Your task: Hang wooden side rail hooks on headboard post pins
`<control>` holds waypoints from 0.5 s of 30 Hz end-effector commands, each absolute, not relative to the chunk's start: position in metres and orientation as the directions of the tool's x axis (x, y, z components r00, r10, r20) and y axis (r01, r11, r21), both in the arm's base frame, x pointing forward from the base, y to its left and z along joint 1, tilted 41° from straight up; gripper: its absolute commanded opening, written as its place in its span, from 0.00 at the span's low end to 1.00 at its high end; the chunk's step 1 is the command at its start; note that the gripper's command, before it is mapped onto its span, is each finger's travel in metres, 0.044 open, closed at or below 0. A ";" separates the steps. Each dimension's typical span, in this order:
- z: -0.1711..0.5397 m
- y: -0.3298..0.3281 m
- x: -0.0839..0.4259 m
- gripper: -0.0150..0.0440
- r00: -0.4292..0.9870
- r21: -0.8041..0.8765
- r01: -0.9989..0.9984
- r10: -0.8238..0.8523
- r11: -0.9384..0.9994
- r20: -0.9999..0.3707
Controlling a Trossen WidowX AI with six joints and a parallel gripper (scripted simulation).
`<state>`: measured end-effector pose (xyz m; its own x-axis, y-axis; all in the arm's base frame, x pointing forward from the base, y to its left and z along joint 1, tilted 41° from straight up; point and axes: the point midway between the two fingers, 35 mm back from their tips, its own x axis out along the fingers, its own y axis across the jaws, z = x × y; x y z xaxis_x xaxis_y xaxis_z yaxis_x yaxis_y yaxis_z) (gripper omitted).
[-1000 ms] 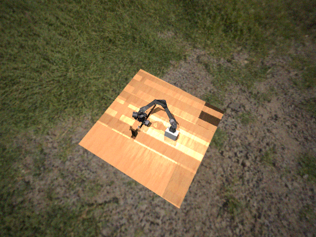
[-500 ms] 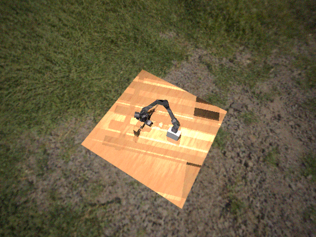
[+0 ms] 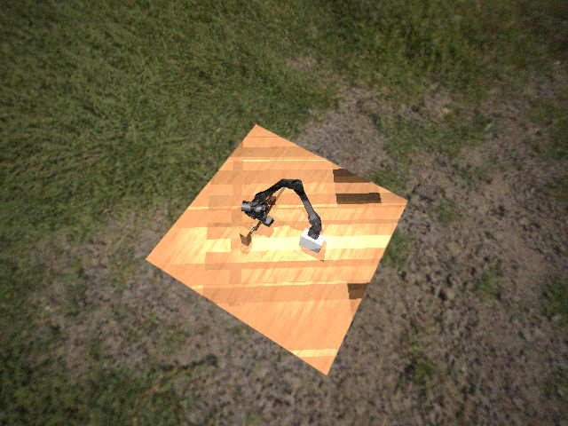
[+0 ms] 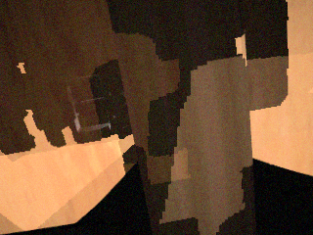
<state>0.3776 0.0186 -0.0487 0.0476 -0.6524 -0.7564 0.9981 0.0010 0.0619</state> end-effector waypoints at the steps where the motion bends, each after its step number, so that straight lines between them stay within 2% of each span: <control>1: -0.046 0.024 0.379 0.25 0.060 0.076 0.997 -0.648 0.003 -0.759; 15: -0.044 0.026 0.379 0.25 0.060 0.076 0.997 -0.648 0.003 -0.759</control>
